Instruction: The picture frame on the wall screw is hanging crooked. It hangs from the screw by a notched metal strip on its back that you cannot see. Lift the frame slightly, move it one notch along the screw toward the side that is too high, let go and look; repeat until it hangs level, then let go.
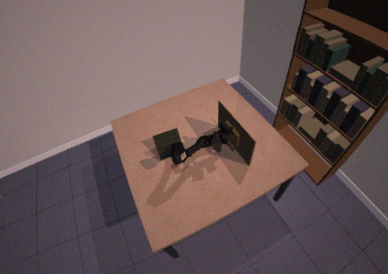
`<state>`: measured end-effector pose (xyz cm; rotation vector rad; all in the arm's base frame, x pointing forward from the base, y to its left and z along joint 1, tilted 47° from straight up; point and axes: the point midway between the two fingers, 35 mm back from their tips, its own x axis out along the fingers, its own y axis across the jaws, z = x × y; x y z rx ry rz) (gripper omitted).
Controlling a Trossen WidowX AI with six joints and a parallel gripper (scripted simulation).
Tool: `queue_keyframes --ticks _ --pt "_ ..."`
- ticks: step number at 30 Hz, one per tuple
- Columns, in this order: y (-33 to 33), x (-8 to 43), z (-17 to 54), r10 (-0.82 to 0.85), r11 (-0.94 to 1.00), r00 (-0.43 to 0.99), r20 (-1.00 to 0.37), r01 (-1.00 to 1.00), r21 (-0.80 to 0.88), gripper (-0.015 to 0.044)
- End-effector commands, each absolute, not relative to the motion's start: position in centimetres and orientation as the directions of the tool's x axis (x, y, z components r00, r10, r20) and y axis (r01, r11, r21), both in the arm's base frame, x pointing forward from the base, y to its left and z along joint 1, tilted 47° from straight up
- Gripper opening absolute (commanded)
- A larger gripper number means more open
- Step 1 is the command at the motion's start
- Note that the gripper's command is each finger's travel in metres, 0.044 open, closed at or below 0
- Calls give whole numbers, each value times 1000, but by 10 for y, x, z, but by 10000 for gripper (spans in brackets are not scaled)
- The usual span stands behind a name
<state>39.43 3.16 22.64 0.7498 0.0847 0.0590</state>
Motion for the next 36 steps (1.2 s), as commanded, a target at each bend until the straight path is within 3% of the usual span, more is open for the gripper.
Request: queue_keyframes --ticks 1,6,11,23,28,36 --pt "32 394 226 84 728 995 -56 -23 685 131" --pt "32 394 226 84 728 995 -56 -23 685 260" --pt "31 389 228 84 713 995 -56 -21 701 260" --pt "19 296 227 87 399 994 -60 21 917 260" --pt "21 295 237 85 416 995 -45 6 909 260" --pt "33 234 264 86 399 994 -61 22 917 260"
